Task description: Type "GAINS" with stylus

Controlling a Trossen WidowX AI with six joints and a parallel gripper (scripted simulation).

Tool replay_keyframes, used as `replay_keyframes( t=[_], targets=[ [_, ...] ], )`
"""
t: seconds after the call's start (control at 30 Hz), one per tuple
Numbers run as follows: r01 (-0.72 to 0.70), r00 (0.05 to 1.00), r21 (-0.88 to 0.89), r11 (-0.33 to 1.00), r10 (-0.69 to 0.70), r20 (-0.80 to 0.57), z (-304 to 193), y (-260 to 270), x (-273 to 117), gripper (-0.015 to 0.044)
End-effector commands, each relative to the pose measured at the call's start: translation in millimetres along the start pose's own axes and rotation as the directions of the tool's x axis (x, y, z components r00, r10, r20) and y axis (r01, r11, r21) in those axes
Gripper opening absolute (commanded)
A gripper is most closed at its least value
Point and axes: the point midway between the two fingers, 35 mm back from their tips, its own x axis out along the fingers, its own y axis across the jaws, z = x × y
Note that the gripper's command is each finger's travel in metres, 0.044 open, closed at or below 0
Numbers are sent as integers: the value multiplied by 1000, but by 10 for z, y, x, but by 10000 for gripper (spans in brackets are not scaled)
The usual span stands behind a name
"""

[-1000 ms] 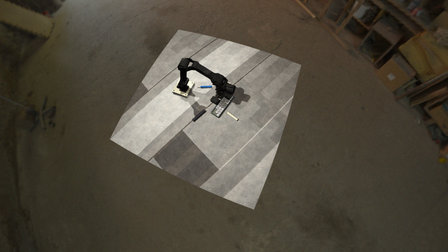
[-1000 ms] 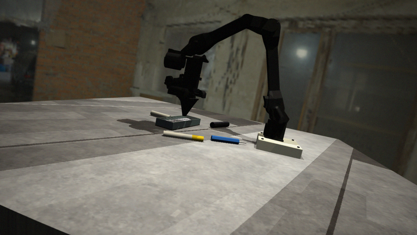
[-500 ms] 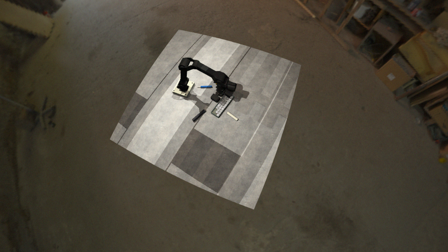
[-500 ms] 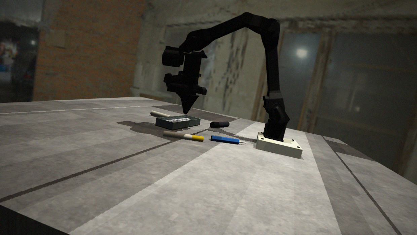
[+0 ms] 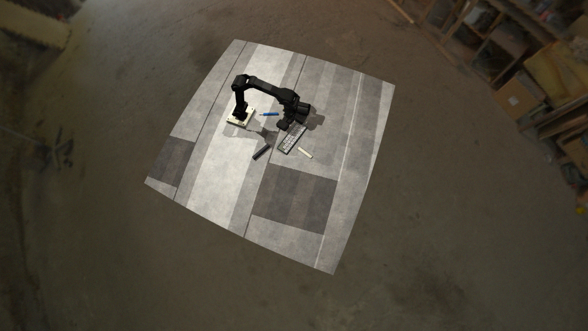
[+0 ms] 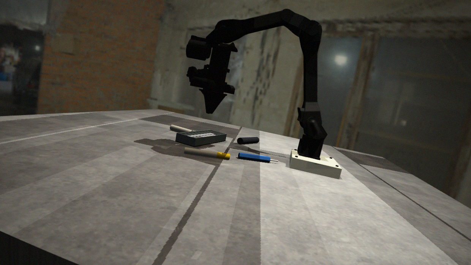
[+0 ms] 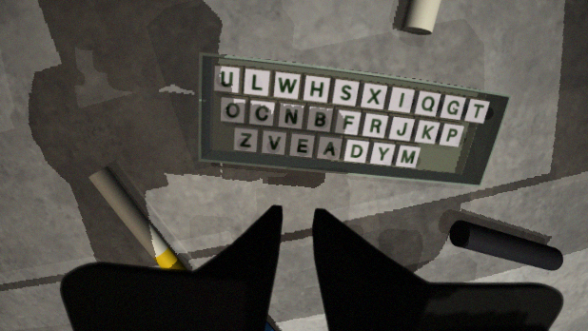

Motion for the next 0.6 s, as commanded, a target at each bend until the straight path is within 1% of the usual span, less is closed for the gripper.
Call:
replay_keyframes(
  t=[0.0,0.07,0.37,0.47,0.57],
  targets=[
    [0,1000,0,1000,0,0,0,0,0,53],
    [0,1000,0,1000,0,0,0,0,0,0],
    [0,1000,0,1000,0,0,0,0,0,0],
    [2,1000,-9,1000,-2,-8,-26,11,11,79],
    [21,992,-138,990,-37,-117,-401,134,144,150]
  ],
)
